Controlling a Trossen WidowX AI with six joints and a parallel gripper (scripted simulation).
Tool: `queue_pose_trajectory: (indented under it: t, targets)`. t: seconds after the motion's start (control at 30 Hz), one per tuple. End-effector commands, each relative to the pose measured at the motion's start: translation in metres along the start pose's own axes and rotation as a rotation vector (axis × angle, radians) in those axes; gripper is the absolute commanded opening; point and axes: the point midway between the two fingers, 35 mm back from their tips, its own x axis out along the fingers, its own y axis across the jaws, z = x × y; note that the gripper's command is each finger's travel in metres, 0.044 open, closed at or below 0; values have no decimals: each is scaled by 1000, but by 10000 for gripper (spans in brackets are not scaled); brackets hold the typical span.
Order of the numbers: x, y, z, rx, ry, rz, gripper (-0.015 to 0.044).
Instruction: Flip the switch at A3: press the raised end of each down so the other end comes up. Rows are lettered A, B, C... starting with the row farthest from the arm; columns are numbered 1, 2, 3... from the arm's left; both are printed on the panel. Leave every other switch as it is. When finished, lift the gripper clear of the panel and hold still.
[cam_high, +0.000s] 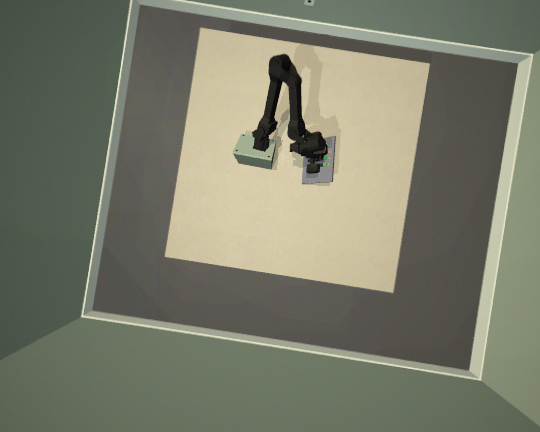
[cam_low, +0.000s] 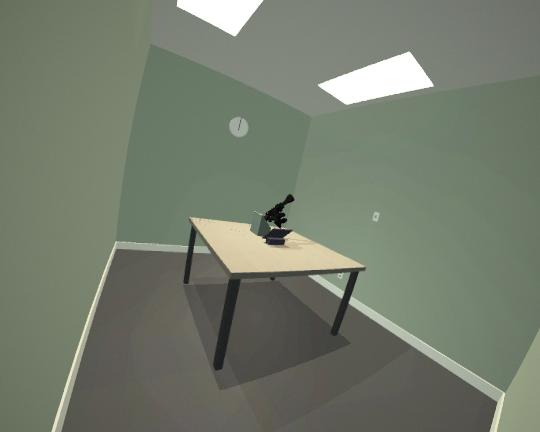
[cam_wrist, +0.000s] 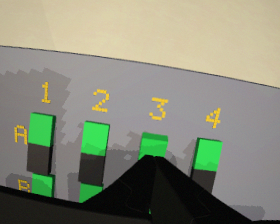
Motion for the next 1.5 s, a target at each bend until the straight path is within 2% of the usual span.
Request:
queue_pose_trajectory:
  t: [0.0,0.23,1.47]
  targets:
    - [4,-1,-1,4,1,-5,0]
    - [14,-1,-1,4,1,-5,0]
    - [17,-1,-1,4,1,-5,0]
